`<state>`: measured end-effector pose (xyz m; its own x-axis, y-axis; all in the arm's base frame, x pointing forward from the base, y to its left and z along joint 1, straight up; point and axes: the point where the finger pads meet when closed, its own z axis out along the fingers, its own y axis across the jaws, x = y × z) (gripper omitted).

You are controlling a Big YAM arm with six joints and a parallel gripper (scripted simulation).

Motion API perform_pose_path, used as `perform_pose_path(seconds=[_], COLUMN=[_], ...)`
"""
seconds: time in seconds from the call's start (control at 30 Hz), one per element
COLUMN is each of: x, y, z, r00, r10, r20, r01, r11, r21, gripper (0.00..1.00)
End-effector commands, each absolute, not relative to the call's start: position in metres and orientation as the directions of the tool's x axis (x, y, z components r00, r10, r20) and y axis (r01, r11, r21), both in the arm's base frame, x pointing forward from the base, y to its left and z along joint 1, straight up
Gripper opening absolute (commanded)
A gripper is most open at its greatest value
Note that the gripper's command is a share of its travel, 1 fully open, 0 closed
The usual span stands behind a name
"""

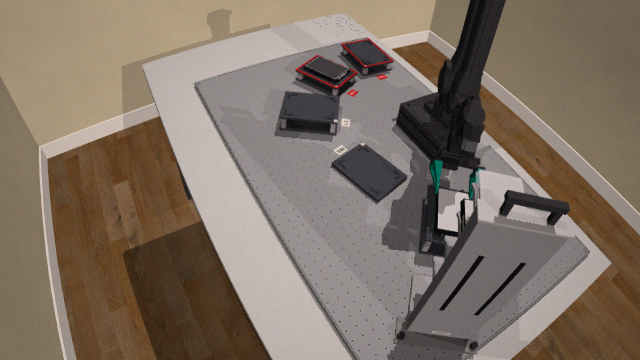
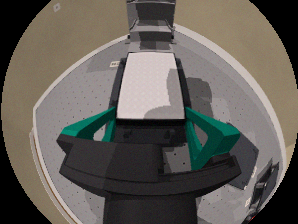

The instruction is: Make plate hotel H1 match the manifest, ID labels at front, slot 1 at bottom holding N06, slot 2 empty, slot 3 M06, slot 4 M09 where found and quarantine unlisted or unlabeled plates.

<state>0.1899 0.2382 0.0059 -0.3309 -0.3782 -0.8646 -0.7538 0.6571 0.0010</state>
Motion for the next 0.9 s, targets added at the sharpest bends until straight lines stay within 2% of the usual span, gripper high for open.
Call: perform_pose_path(seconds=[0.0, 0.43, 0.47, 0.87], x=[0.1875, 0.1875, 0.1875, 0.1875], y=[0.2403, 0.2403, 0.2403, 0.2402], z=[0.0009, 0.0009, 0.0009, 0.0009], r00=[-0.325, -0.325, -0.325, -0.325], r10=[-0.359, -0.359, -0.359, -0.359], r20=[-0.875, -0.875, -0.875, -0.875], r01=[-0.755, -0.755, -0.755, -0.755], r11=[0.655, 0.655, 0.655, 0.655], r21=[0.012, 0.012, 0.012, 0.012], gripper=[0.86, 0.86, 0.93, 0.93])
